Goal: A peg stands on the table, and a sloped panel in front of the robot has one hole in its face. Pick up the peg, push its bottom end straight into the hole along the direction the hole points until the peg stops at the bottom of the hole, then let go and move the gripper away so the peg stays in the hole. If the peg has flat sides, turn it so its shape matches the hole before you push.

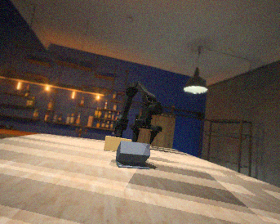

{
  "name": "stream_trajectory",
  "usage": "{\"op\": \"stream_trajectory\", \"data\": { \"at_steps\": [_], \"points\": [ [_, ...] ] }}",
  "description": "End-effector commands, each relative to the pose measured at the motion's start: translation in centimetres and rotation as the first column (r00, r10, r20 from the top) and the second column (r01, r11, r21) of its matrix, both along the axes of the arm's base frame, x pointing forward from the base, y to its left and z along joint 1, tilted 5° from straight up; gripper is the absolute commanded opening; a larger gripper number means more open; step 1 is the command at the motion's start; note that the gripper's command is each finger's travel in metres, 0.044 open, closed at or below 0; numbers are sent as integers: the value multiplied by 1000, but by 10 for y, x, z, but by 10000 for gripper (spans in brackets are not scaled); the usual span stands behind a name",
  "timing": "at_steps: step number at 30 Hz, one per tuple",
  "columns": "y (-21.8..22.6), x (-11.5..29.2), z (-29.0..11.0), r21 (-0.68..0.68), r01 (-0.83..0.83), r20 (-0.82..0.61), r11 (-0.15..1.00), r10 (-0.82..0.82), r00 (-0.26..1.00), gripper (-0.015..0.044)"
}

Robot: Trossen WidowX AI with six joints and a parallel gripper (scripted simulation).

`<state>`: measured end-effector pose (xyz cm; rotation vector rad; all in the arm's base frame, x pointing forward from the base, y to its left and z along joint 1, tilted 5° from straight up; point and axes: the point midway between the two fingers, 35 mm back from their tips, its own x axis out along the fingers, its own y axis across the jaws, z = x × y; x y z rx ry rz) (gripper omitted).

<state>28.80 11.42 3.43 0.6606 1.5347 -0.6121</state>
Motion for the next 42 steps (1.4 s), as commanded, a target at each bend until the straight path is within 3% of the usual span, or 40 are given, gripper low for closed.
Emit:
{"op": "stream_trajectory", "data": {
  "at_steps": [1,30,42],
  "points": [
    [-1,-2,-9,-7,-3,-9,1000,3,1000,440],
    [0,-6,-50,-7,-3,-9,1000,3,1000,440],
    [1,-4,-47,-2,-7,-4,1000,7,1000,125]
  ]
}}
